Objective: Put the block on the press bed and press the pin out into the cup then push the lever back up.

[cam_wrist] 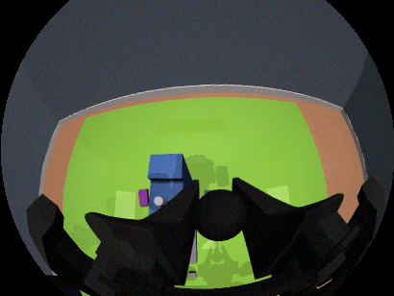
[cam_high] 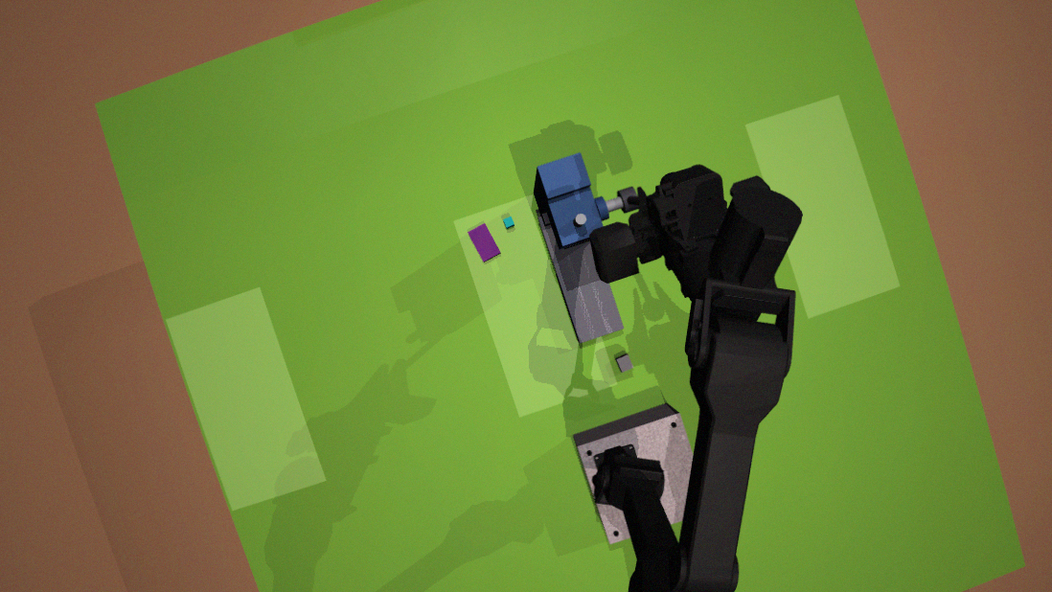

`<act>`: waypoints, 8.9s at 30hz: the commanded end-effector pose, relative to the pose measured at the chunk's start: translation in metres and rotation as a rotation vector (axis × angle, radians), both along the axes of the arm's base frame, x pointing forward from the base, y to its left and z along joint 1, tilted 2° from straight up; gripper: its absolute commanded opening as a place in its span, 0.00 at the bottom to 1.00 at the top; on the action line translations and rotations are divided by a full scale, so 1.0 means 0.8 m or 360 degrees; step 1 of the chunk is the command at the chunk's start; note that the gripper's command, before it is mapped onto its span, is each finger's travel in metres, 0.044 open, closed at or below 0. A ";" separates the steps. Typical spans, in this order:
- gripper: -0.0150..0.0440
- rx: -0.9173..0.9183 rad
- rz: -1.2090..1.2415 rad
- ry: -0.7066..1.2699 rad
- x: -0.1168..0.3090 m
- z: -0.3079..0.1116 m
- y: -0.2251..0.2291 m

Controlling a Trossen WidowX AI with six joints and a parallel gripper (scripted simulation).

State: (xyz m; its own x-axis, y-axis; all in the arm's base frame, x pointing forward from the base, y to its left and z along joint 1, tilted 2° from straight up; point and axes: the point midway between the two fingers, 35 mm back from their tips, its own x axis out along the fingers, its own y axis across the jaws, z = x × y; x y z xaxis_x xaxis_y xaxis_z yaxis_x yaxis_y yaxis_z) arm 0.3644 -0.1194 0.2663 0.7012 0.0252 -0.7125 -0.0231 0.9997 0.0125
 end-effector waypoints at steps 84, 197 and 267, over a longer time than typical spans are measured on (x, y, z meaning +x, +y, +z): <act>0.25 0.0008 -0.0002 0.0007 -0.068 -0.027 -0.002; 0.25 0.0007 -0.0002 0.0013 -0.119 -0.071 -0.002; 0.25 0.0007 -0.0002 0.0015 -0.142 -0.105 -0.002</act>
